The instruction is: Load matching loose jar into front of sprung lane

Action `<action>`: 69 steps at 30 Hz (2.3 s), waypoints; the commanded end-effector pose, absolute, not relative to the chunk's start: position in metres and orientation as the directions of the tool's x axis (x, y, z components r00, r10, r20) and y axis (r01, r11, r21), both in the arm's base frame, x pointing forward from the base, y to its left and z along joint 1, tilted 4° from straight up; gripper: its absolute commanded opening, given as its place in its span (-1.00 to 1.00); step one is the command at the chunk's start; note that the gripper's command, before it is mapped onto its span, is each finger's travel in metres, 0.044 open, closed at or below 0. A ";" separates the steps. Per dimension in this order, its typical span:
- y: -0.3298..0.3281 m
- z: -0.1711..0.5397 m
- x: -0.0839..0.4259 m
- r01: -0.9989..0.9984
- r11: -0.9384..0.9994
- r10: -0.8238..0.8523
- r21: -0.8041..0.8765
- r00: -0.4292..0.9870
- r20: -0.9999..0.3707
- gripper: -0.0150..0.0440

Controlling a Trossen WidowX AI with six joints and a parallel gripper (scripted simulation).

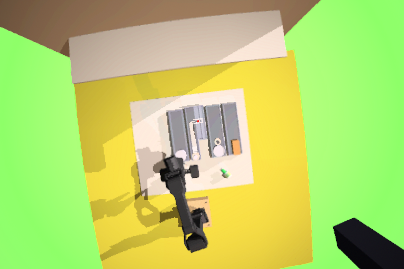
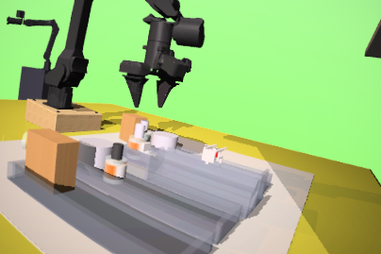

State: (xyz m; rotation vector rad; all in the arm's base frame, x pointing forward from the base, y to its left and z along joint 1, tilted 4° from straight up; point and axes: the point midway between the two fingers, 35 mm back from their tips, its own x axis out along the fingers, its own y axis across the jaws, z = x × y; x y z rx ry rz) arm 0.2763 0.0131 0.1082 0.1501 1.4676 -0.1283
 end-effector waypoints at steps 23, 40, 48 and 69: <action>0.011 0.052 0.279 0.187 0.982 -0.002 0.015 0.091 -0.996 1.00; 0.011 0.033 0.280 0.187 0.982 -0.002 0.015 0.090 -0.996 0.73; 0.011 0.033 0.280 0.187 0.982 -0.002 0.015 0.090 -0.996 0.15; 0.004 0.096 0.277 0.231 0.973 -0.012 0.009 0.092 -0.996 -0.49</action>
